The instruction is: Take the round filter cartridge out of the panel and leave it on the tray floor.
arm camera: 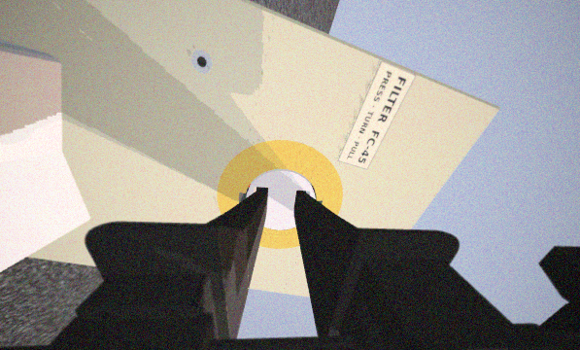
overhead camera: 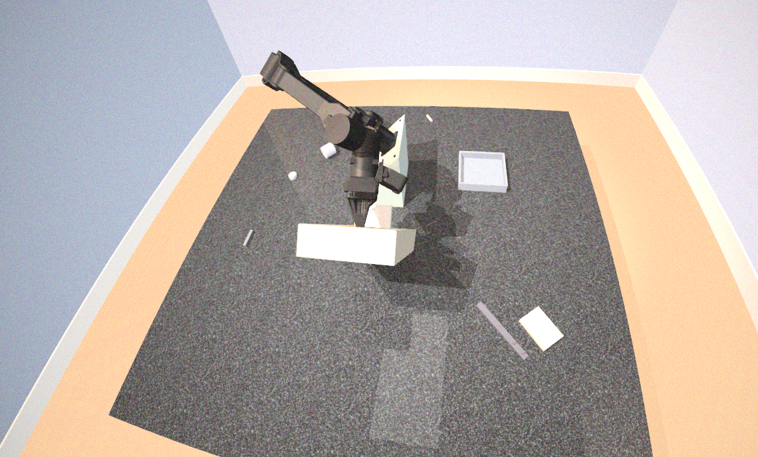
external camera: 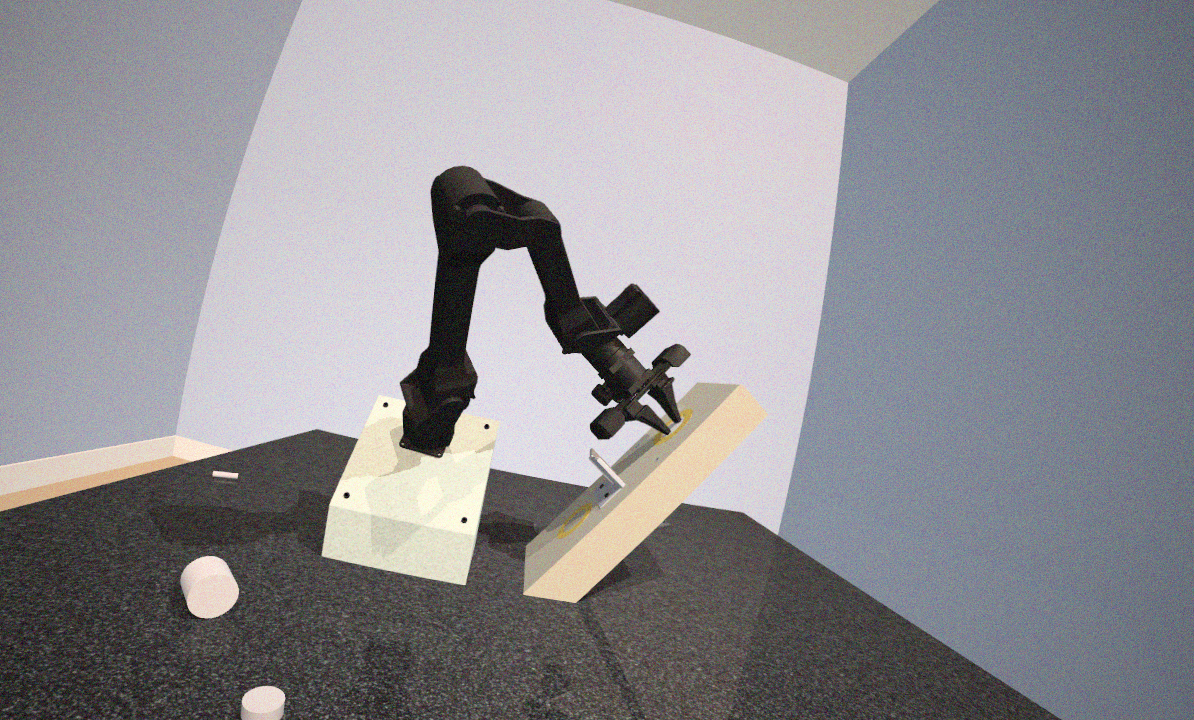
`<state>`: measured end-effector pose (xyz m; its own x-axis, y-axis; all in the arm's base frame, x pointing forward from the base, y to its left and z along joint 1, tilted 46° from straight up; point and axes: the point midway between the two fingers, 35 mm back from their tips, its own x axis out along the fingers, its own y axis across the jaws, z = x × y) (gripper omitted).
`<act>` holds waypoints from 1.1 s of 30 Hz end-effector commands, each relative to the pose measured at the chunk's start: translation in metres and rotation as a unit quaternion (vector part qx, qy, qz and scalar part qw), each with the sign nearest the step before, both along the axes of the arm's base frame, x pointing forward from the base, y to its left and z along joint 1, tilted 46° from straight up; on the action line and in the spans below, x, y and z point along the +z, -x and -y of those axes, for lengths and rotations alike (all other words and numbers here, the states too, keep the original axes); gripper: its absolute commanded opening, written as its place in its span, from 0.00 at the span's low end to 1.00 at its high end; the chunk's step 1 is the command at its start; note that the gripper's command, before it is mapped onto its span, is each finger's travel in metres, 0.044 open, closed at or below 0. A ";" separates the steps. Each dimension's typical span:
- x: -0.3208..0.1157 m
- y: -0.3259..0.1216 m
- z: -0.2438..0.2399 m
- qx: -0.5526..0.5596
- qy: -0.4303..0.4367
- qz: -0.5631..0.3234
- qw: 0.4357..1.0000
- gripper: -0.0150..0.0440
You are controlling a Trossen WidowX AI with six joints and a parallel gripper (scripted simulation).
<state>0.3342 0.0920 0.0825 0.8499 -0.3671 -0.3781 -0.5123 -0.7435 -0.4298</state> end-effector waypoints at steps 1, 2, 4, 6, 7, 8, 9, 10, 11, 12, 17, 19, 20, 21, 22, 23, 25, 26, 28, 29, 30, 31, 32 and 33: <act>0.004 0.012 -0.009 0.002 -0.002 -0.004 1.000 0.25; 0.006 0.016 -0.011 0.002 -0.003 -0.004 1.000 0.25; 0.009 0.024 -0.015 0.000 -0.006 -0.004 1.000 0.25; 0.013 0.032 -0.019 -0.001 -0.008 -0.003 1.000 0.25; 0.015 0.037 -0.020 -0.001 -0.009 -0.002 1.000 0.25; 0.017 0.041 -0.021 -0.002 -0.010 -0.001 1.000 0.25; 0.019 0.045 -0.023 -0.002 -0.011 0.000 1.000 0.25; 0.021 0.049 -0.024 -0.002 -0.011 0.001 1.000 0.25; 0.023 0.053 -0.025 -0.002 -0.012 0.003 1.000 0.25; 0.025 0.057 -0.026 -0.002 -0.012 0.004 1.000 0.25; 0.025 0.060 -0.025 -0.002 -0.012 0.006 1.000 0.25; 0.021 0.062 -0.021 -0.002 -0.012 0.006 1.000 0.25; 0.018 0.064 -0.019 -0.002 -0.012 0.006 1.000 0.25; 0.016 0.065 -0.017 -0.002 -0.012 0.005 1.000 0.25; 0.014 0.066 -0.015 -0.002 -0.012 0.005 1.000 0.25; 0.011 0.067 -0.013 -0.002 -0.012 0.005 1.000 0.25; 0.007 0.070 -0.008 -0.002 -0.012 0.005 1.000 0.25; 0.005 0.071 -0.006 -0.002 -0.012 0.005 1.000 0.25; 0.000 0.074 -0.001 -0.002 -0.012 0.005 1.000 0.25; -0.002 0.075 0.001 -0.002 -0.012 0.005 1.000 0.25; -0.004 0.077 0.003 -0.002 -0.012 0.005 1.000 0.25; -0.006 0.078 0.005 -0.002 -0.012 0.005 1.000 0.25; -0.009 0.080 0.008 -0.002 -0.012 0.005 1.000 0.25; -0.011 0.081 0.010 -0.002 -0.012 0.005 1.000 0.25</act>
<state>0.2568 0.0876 0.0775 0.8520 -0.3657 -0.3746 -0.5125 -0.7285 -0.4546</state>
